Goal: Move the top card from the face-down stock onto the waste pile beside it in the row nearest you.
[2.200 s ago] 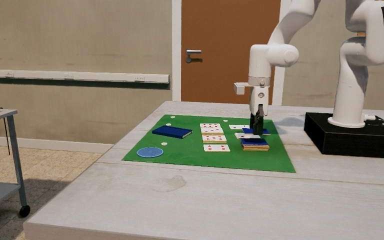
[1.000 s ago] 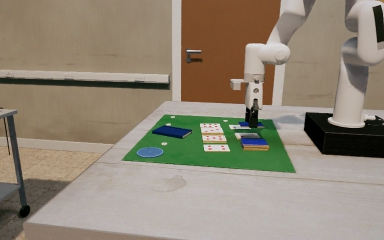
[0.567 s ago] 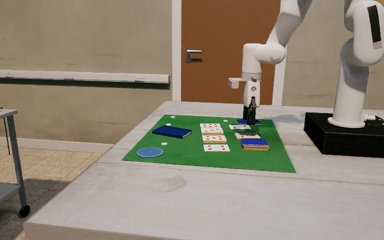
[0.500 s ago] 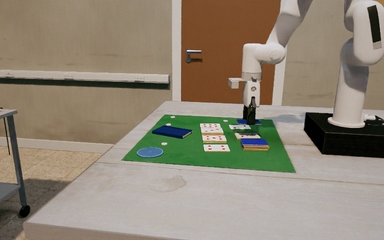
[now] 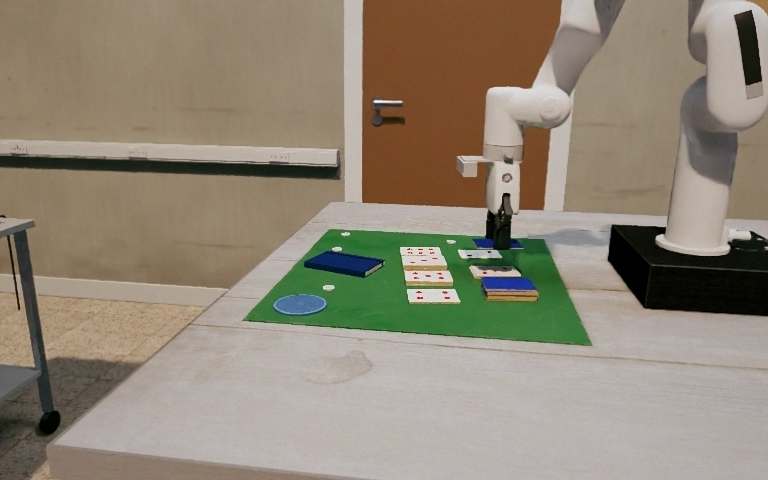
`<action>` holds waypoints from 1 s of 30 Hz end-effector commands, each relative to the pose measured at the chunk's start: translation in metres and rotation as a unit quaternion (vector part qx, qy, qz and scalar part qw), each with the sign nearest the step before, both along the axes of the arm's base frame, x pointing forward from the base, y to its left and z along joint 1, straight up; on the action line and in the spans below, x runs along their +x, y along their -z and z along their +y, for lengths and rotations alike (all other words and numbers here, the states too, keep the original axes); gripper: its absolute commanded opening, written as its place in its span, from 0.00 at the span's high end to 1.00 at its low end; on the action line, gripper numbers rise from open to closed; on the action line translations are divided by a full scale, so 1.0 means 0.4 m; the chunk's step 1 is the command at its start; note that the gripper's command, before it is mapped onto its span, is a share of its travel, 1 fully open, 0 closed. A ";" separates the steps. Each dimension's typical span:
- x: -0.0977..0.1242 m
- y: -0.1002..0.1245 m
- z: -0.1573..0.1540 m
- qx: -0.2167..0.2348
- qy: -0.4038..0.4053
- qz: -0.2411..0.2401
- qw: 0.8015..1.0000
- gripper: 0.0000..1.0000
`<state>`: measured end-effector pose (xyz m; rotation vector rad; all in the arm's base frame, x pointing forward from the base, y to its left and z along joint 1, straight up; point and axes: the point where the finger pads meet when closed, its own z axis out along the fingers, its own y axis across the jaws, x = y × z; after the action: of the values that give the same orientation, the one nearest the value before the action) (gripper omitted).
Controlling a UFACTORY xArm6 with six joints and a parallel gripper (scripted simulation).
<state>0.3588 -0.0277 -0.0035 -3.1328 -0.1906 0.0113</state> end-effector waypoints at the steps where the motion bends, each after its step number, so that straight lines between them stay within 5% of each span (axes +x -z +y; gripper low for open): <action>1: 0.004 0.000 0.000 0.000 0.000 -0.002 1.000 0.27; 30: 0.003 0.092 -0.002 0.000 0.000 -0.002 1.000 0.27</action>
<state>0.3579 -0.0281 -0.0384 -3.1326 -0.1904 0.0136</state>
